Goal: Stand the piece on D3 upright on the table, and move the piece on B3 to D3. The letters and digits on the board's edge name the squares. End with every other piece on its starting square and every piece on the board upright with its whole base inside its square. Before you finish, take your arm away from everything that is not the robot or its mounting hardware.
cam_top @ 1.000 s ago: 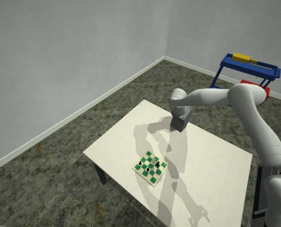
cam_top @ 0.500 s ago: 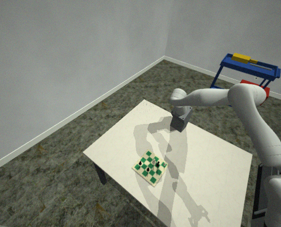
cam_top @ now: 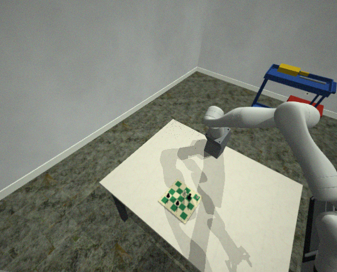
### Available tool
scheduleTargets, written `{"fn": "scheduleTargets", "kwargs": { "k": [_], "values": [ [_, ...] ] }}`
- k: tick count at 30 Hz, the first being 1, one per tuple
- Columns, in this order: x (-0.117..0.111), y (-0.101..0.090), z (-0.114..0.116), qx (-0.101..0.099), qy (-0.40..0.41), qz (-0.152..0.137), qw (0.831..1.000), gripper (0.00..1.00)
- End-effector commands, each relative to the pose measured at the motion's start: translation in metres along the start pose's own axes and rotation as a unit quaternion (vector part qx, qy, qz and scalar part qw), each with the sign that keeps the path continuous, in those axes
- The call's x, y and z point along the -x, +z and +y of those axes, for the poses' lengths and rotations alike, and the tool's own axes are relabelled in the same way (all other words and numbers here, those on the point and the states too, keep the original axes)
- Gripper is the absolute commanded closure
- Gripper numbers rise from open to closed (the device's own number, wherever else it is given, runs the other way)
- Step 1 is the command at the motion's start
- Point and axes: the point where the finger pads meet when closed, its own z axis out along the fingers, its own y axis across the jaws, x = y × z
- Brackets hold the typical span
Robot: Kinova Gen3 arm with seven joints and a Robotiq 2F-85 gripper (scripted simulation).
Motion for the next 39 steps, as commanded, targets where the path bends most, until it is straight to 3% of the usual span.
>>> {"fn": "scheduleTargets", "kwargs": {
  "k": [1, 14, 26, 33, 39],
  "values": [
    [0.004, 0.004, 0.000, 0.002, 0.008, -0.006, 1.000, 0.00],
    [0.030, 0.023, 0.000, 0.010, 0.088, -0.045, 0.995, 0.00],
    [0.067, 0.046, -0.001, 0.030, 0.197, -0.096, 0.975, 0.00],
    [0.100, 0.063, -0.003, 0.057, 0.289, -0.136, 0.946, 0.00],
    [0.130, 0.077, -0.006, 0.089, 0.373, -0.169, 0.908, 0.00]
  ]
}}
